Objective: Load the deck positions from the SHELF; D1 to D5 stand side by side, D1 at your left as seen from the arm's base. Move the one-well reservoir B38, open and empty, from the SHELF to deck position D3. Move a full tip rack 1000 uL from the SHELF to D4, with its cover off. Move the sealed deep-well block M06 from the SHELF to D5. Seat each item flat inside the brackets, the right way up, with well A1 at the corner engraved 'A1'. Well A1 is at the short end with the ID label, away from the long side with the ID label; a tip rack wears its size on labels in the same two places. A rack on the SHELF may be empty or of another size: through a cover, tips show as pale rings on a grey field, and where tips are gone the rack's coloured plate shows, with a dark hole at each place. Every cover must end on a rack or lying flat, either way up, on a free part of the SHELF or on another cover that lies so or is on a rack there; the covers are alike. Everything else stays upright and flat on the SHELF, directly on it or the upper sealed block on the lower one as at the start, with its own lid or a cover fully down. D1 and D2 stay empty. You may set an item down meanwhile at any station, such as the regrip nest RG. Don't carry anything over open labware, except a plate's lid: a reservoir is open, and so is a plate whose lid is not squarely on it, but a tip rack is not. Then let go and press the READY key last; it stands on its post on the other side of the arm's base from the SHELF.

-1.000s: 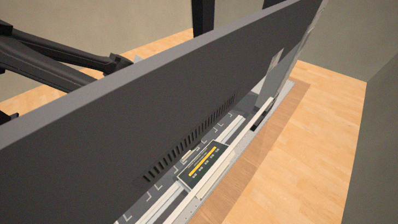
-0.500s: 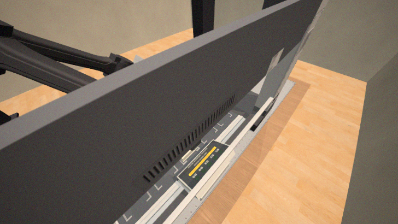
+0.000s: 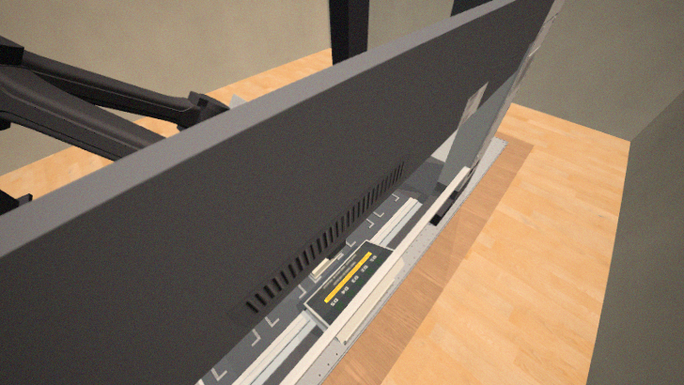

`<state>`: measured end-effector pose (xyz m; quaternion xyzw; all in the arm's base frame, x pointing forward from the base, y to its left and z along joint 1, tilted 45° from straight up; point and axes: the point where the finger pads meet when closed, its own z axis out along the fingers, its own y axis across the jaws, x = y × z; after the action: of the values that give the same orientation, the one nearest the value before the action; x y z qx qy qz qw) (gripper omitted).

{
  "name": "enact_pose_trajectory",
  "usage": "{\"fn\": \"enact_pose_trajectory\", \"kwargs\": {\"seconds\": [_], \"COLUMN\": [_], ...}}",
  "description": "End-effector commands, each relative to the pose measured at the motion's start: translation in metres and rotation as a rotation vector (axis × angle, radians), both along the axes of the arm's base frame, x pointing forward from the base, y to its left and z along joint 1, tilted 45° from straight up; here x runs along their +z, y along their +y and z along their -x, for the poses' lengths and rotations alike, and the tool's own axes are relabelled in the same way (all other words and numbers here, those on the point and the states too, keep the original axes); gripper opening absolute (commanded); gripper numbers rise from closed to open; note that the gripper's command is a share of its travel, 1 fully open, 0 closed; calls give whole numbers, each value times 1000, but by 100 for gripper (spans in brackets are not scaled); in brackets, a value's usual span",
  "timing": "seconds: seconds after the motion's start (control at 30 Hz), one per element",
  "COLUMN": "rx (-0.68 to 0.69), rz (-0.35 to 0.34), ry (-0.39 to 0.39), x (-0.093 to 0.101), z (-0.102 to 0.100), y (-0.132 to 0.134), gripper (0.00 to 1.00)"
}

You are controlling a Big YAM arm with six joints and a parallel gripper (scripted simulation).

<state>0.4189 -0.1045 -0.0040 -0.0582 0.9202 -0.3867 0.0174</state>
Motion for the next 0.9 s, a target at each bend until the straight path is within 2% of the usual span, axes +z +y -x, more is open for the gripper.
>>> {"fn": "enact_pose_trajectory", "kwargs": {"seconds": [0.0, 0.27, 0.3, 0.47, 0.5, 0.53, 0.57, 0.87], "rx": [7, 6, 11, 11, 16, 11, 11, 11], "rz": [-2, -2, -2, -2, -2, -2, -2, -2], "ry": [-4, 0, -25, -25, -5, -25, -25, -25], "x": [-2, -5, 5, 5, -3, 4, 4, 4], "z": [-2, -1, -10, -9, -2, -9, -9, -9], "y": [-1, -3, 3, 3, 1, 3, 3, 3], "gripper": [0, 0, 0, 0, 0, 0, 100, 100]}}
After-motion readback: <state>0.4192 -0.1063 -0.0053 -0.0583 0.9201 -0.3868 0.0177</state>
